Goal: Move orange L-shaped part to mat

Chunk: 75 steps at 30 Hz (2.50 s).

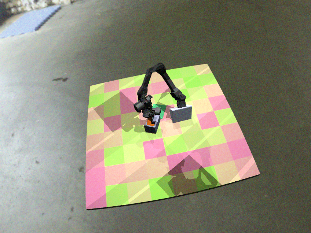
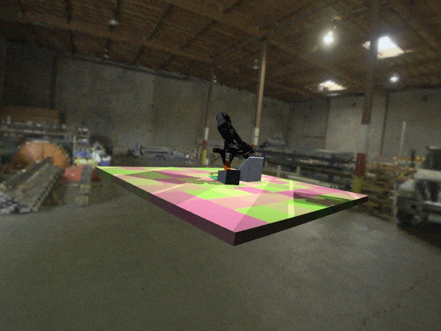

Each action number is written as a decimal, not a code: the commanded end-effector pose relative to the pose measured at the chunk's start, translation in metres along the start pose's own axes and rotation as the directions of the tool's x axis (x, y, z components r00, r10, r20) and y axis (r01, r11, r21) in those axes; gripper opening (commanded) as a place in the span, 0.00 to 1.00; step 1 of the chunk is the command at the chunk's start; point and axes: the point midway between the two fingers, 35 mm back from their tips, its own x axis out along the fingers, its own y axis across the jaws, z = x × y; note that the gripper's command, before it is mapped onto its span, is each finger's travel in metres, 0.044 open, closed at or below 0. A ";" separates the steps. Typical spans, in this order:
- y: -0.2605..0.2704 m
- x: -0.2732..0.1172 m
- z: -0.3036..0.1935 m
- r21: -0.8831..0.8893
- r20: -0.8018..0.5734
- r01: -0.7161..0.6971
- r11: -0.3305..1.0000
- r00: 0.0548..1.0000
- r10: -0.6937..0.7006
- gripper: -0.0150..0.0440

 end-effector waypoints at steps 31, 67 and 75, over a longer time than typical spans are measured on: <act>0.000 -0.049 0.001 0.003 0.007 -0.001 1.000 1.000 0.001 0.25; 0.008 -0.048 -0.110 0.000 0.002 -0.001 1.000 1.000 0.001 0.25; 0.011 -0.048 -0.139 -0.001 0.001 -0.002 1.000 1.000 0.002 0.25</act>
